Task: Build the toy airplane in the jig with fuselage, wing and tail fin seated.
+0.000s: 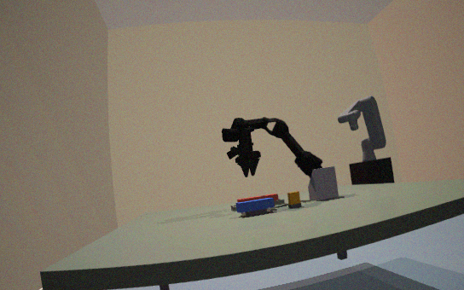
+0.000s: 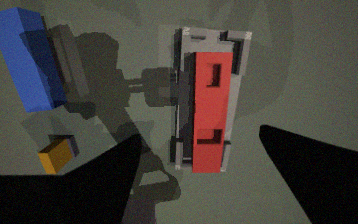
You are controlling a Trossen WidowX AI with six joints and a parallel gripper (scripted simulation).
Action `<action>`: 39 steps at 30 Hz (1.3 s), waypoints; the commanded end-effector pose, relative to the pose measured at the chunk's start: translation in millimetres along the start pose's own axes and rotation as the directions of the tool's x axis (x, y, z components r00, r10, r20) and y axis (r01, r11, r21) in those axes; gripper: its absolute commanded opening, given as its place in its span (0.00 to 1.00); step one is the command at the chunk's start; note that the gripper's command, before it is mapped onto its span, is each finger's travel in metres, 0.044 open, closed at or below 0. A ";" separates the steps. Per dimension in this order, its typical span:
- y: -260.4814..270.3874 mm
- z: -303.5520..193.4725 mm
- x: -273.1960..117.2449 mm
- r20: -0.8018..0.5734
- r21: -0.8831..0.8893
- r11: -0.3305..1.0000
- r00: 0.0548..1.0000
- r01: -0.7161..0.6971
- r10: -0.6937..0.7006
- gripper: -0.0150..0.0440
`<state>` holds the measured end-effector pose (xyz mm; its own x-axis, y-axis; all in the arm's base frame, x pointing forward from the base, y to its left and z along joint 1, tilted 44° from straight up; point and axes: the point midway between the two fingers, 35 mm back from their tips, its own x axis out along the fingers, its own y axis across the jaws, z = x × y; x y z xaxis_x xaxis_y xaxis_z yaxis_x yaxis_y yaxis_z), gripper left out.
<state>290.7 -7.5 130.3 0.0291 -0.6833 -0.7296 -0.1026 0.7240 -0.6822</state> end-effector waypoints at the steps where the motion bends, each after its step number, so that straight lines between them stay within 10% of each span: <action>1: 51.3 25.4 1.3 -0.012 -0.016 1.000 1.000 -0.020 0.020 1.00; 13: 216.2 67.0 25.2 -0.009 -0.021 1.000 1.000 0.003 -0.003 1.00; 39: 218.1 66.9 81.8 -0.009 -0.021 1.000 1.000 0.005 -0.005 1.00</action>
<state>337.3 106.6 -76.9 0.0244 -0.6817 -0.7312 -0.1197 0.7242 -0.6791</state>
